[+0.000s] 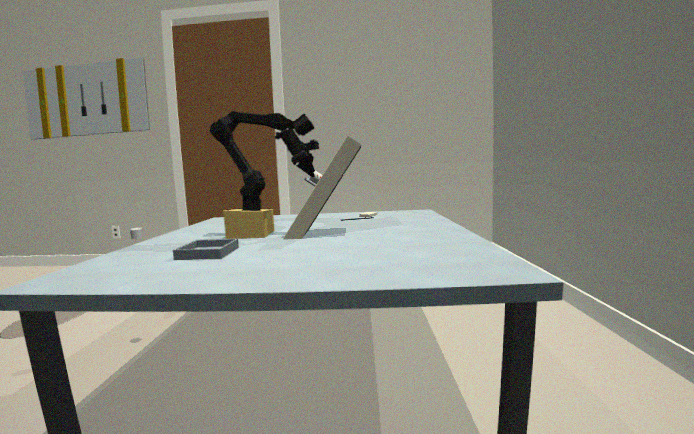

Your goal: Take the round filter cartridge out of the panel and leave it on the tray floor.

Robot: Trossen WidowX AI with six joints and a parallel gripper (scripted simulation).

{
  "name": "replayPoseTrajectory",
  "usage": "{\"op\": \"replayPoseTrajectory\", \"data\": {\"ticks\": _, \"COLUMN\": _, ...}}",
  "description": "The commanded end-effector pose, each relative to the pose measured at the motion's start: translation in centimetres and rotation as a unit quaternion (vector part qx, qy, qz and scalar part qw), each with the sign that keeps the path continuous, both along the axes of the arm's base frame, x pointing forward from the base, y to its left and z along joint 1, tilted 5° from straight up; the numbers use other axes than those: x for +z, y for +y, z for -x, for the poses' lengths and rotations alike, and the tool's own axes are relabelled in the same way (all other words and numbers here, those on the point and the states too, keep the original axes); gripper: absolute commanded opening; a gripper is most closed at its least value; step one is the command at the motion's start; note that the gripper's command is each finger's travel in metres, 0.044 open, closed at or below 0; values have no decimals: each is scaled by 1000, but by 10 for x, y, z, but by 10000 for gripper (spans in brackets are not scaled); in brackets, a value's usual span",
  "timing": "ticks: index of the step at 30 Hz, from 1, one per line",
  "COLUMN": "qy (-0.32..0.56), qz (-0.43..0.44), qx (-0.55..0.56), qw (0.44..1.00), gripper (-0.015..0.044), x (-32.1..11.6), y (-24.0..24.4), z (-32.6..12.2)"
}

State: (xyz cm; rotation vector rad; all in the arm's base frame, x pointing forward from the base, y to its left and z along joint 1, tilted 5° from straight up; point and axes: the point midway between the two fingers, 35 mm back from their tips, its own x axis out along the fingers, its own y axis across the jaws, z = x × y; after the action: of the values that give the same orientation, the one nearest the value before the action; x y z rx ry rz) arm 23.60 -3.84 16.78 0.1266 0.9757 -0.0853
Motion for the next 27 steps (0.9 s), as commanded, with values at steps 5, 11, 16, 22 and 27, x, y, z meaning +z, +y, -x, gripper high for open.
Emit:
{"op": "replayPoseTrajectory", "data": {"ticks": 5, "qy": 1, "qz": 0, "qx": 0, "qw": 1000, "gripper": 252, "x": -4, "y": 0, "z": -2}}
{"op": "replayPoseTrajectory", "data": {"ticks": 11, "qy": 1, "qz": 0, "qx": 0, "qw": 1000, "gripper": 212, "x": -4, "y": 0, "z": -2}}
{"op": "replayPoseTrajectory", "data": {"ticks": 16, "qy": 1, "qz": 0, "qx": 0, "qw": 1000, "gripper": 159, "x": -4, "y": 0, "z": -2}}
{"op": "replayPoseTrajectory", "data": {"ticks": 22, "qy": 1, "qz": 0, "qx": 0, "qw": 1000, "gripper": 2, "x": 4, "y": -1, "z": -6}}
{"op": "replayPoseTrajectory", "data": {"ticks": 27, "qy": 1, "qz": 0, "qx": 0, "qw": 1000, "gripper": 0, "x": 17, "y": -3, "z": -14}}
